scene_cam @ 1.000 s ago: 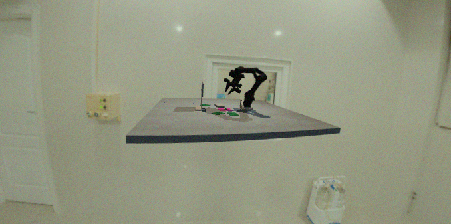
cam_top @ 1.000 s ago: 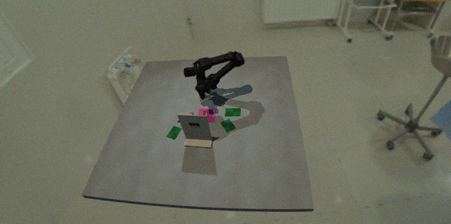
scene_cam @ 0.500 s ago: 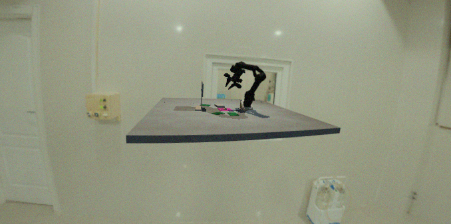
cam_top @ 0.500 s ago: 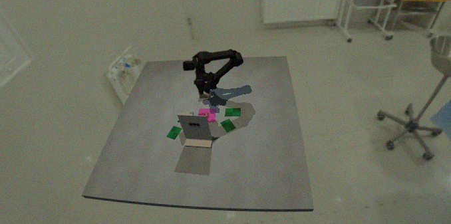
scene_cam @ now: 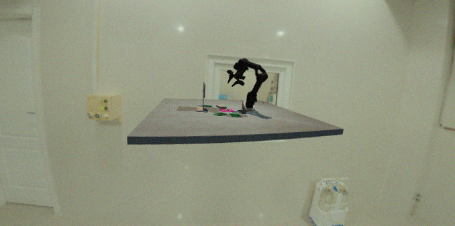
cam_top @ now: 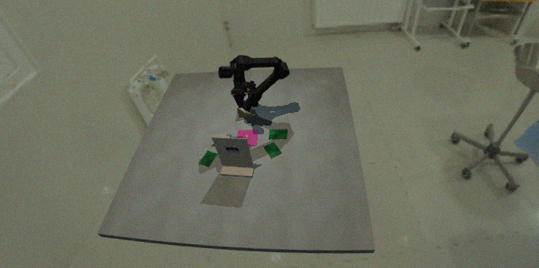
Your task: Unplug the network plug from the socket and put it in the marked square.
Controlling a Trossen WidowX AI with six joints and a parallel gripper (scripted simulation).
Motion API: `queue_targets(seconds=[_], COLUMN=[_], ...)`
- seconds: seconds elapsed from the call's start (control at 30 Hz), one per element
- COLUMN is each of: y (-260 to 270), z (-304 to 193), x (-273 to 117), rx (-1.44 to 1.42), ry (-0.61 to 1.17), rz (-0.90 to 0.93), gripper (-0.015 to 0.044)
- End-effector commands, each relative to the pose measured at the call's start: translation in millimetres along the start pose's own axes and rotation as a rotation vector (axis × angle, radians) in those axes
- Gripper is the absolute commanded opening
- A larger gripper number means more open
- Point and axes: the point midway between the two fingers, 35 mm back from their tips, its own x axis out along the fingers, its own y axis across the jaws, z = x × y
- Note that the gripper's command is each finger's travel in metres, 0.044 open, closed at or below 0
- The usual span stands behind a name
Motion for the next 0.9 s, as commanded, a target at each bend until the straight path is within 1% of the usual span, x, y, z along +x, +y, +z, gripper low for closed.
queue_targets(seconds=[0.0,0.17,0.87], y=[0.1,0.1,0.1], z=[-1.5,-1.5,-1.5], x=[-1.6,-1.6,-1.6], rx=[0.003,0.003,0.003], ry=[-0.001,-0.001,-0.001], rz=[0.006,0.006,0.006], gripper=[0.0314,0.0440,0.0440])
